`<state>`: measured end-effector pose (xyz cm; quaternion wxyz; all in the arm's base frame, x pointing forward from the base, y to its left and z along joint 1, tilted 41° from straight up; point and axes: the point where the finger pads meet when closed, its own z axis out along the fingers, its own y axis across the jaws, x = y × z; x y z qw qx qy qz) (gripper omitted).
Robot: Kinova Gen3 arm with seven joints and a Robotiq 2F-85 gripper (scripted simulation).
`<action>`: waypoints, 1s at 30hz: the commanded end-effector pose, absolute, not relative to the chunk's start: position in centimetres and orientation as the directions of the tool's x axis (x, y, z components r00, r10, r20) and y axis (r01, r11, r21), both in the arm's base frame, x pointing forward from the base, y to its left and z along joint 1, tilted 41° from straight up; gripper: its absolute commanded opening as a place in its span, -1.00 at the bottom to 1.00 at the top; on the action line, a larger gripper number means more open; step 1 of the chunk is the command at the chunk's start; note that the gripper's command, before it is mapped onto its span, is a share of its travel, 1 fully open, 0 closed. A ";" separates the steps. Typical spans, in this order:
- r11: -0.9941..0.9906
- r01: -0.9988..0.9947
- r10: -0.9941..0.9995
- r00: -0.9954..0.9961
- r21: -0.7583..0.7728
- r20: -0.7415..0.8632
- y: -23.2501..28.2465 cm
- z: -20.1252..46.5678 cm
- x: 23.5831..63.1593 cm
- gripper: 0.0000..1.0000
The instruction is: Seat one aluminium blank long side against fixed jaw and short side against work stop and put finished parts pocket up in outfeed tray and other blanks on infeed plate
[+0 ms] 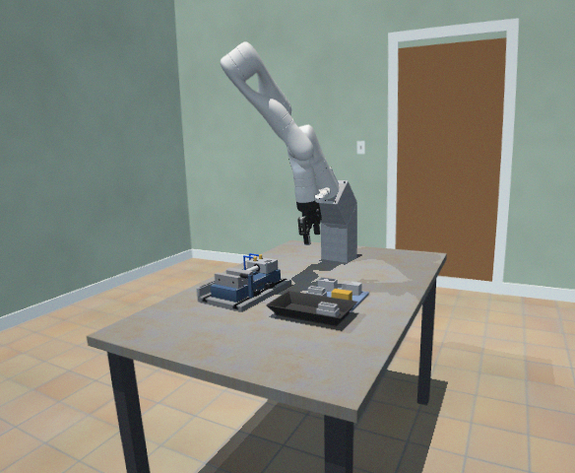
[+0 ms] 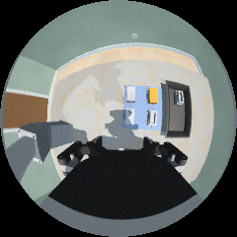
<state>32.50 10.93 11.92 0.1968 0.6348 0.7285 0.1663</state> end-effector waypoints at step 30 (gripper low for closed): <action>0.089 0.827 0.996 -0.065 0.555 -0.063 11.0 13.6 33.8 1.00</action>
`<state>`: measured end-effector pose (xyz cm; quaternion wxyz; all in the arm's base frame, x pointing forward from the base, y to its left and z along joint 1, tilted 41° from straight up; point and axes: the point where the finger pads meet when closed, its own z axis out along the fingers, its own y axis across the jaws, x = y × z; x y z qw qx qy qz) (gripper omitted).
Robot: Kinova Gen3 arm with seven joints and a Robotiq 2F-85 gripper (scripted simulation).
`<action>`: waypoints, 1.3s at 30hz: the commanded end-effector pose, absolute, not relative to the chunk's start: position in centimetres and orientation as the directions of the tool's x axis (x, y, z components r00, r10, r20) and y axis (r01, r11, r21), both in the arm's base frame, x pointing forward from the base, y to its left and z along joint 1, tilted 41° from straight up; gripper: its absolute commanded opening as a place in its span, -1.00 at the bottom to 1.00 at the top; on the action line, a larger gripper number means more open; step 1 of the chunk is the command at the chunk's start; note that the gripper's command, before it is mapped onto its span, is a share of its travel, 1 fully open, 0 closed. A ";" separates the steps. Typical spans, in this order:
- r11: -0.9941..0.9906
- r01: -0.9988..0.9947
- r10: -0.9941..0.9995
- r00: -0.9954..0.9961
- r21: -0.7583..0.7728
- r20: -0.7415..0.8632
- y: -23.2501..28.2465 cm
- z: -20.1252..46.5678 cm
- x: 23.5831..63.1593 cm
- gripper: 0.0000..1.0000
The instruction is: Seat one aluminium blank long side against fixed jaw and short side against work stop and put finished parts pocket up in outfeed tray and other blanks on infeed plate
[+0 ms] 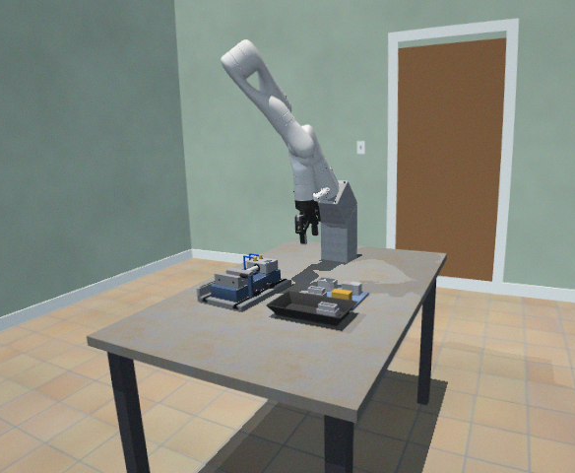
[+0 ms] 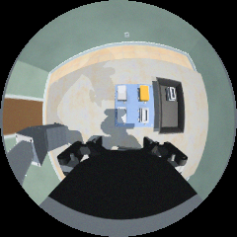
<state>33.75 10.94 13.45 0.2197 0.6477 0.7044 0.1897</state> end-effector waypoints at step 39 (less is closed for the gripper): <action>0.041 0.792 0.999 -0.019 0.609 -0.042 11.1 15.1 34.9 1.00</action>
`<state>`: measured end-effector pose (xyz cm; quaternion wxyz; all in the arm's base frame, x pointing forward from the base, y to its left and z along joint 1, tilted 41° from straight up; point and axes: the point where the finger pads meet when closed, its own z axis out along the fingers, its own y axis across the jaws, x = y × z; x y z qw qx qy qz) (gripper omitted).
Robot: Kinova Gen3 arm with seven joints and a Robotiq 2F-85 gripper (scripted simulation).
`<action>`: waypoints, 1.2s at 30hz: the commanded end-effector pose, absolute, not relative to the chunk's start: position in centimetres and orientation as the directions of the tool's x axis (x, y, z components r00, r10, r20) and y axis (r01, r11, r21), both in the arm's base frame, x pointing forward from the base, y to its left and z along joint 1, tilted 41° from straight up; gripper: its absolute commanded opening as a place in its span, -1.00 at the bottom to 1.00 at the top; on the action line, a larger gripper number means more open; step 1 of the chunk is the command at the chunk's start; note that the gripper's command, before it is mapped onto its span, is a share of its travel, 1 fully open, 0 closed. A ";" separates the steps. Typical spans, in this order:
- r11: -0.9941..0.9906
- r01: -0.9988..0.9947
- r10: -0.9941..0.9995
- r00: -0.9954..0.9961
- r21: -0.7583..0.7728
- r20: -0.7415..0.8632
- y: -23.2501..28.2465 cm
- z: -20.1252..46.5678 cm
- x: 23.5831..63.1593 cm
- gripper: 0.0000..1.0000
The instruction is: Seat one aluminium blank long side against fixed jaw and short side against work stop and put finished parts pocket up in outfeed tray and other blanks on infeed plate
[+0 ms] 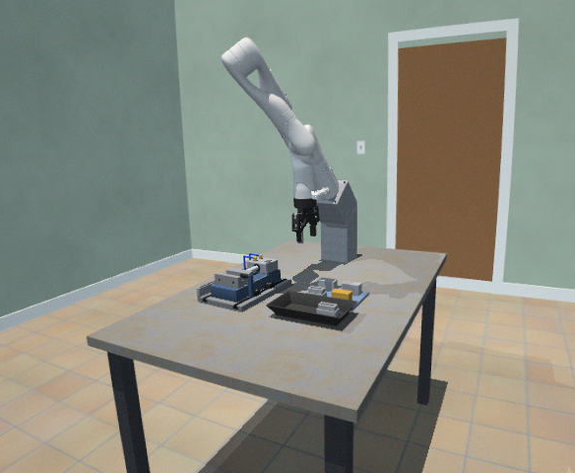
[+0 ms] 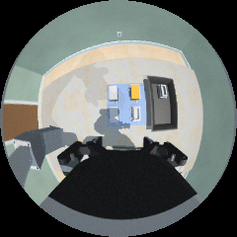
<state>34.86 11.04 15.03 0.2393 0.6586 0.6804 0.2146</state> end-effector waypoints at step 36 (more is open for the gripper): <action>0.014 0.771 1.000 0.005 0.636 -0.028 11.1 16.0 35.4 1.00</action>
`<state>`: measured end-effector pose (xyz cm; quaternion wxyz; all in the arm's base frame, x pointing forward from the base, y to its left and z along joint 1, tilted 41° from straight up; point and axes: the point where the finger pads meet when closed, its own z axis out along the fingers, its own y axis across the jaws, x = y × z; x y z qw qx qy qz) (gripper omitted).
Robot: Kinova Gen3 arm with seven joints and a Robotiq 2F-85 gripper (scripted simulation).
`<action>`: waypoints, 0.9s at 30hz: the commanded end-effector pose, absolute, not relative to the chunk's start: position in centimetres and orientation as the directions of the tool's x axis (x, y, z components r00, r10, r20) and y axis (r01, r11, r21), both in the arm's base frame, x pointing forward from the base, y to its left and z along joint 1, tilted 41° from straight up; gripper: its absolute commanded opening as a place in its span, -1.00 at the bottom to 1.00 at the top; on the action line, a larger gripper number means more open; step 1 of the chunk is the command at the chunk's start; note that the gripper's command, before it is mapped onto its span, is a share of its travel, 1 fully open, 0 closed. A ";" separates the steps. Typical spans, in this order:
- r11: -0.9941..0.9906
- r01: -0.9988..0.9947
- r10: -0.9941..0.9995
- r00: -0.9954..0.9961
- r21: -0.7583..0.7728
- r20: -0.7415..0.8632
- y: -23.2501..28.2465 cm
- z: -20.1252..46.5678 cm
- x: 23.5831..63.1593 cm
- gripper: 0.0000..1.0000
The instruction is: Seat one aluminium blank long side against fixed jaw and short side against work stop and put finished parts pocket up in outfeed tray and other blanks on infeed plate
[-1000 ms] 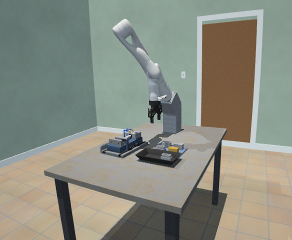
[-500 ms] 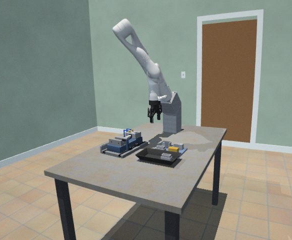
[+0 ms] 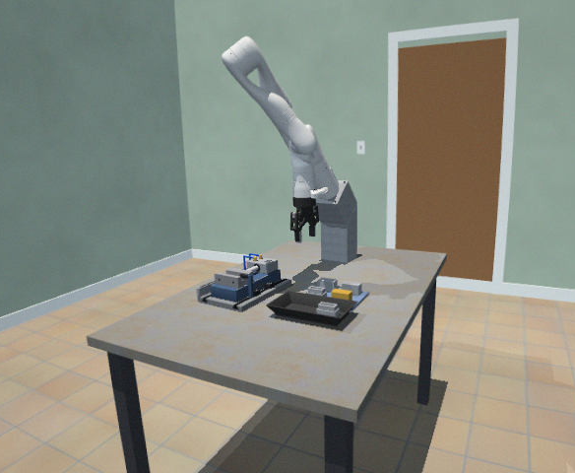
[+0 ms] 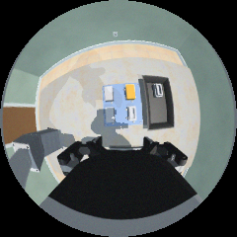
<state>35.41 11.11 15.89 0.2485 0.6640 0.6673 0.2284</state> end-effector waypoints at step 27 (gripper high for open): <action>0.013 0.771 1.000 0.006 0.637 -0.027 11.1 16.0 35.4 -1.00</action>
